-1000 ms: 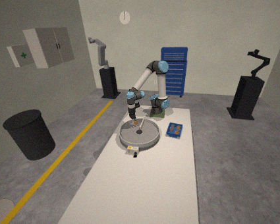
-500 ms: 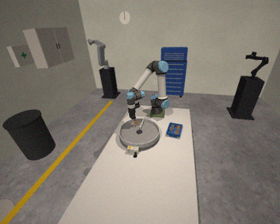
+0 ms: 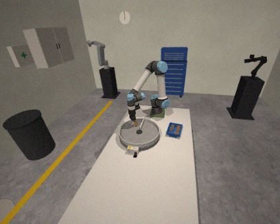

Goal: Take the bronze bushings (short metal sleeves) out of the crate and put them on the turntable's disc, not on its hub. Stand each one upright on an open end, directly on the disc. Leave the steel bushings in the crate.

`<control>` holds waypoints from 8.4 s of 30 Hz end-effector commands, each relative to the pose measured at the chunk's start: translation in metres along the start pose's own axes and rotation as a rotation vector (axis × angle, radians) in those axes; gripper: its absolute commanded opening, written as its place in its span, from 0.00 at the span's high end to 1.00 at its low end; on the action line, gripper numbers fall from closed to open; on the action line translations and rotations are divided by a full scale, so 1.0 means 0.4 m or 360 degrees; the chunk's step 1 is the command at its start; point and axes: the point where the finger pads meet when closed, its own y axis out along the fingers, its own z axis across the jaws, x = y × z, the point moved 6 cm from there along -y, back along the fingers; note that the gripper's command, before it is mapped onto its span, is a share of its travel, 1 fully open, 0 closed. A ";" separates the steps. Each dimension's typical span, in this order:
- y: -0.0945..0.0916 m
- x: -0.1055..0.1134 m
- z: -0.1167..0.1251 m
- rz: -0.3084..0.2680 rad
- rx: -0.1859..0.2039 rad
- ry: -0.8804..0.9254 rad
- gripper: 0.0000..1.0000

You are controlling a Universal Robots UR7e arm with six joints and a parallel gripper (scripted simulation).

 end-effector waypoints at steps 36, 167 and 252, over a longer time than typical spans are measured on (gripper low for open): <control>0.028 0.001 0.000 -0.0003 0.0000 0.0000 1.00; -0.071 0.001 0.000 -0.0003 0.0000 0.0000 0.62; -0.071 -0.660 0.447 -0.0002 0.0001 0.0000 0.64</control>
